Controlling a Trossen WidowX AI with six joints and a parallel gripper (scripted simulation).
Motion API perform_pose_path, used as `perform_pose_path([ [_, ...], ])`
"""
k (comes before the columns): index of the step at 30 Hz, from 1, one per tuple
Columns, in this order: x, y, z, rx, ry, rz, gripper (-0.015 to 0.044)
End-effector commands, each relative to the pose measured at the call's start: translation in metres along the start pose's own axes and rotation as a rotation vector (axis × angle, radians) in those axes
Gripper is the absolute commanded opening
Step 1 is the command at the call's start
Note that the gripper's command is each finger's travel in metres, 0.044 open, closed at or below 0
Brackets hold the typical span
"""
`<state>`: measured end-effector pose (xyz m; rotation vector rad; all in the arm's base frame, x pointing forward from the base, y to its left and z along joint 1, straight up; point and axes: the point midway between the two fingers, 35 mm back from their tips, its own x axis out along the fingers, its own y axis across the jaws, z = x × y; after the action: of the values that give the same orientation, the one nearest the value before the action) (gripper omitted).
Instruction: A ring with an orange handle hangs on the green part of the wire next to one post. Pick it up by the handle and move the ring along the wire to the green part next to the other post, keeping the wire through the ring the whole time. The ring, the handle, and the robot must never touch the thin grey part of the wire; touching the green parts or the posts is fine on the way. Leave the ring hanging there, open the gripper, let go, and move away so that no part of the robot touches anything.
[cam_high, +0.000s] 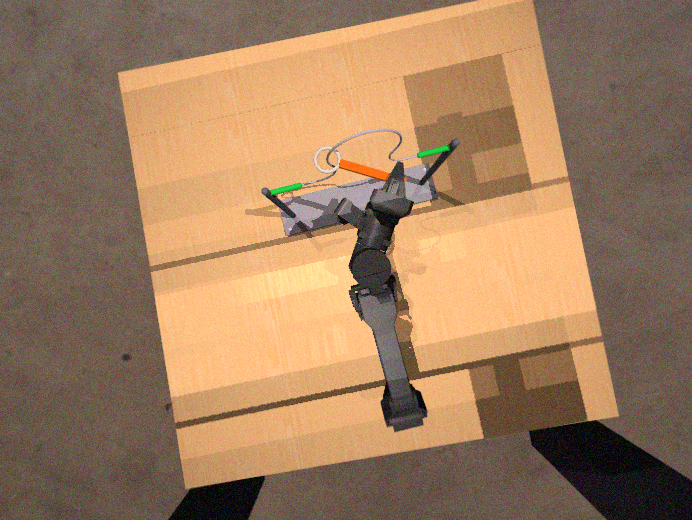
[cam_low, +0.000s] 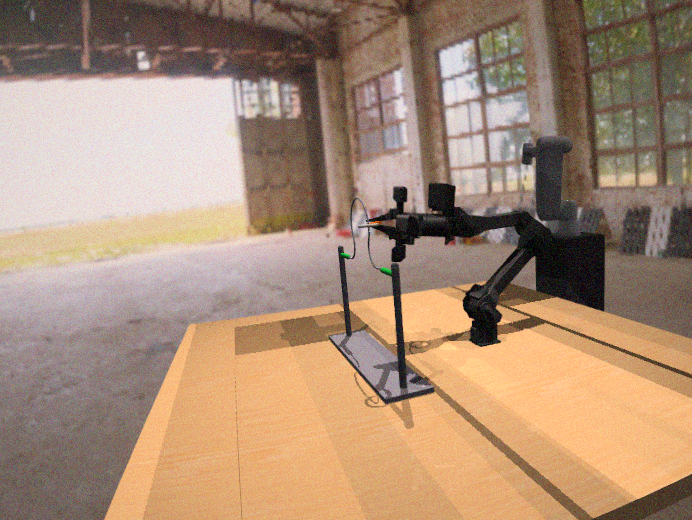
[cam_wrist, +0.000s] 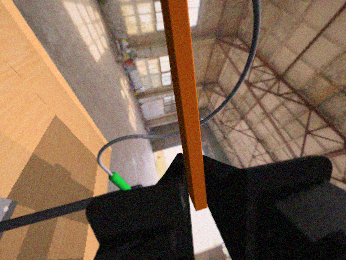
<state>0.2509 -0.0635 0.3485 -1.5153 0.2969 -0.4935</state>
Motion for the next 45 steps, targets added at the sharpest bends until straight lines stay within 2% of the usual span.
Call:
perform_pose_path([
  [1,0.0,-0.001,0.0,-0.053,-0.009,-0.031,-0.015],
  [25,0.001,-0.006,0.0,-0.277,-0.038,-0.174,-0.015],
  [45,0.003,0.03,-0.01,-0.135,-0.019,-0.084,-0.015],
])
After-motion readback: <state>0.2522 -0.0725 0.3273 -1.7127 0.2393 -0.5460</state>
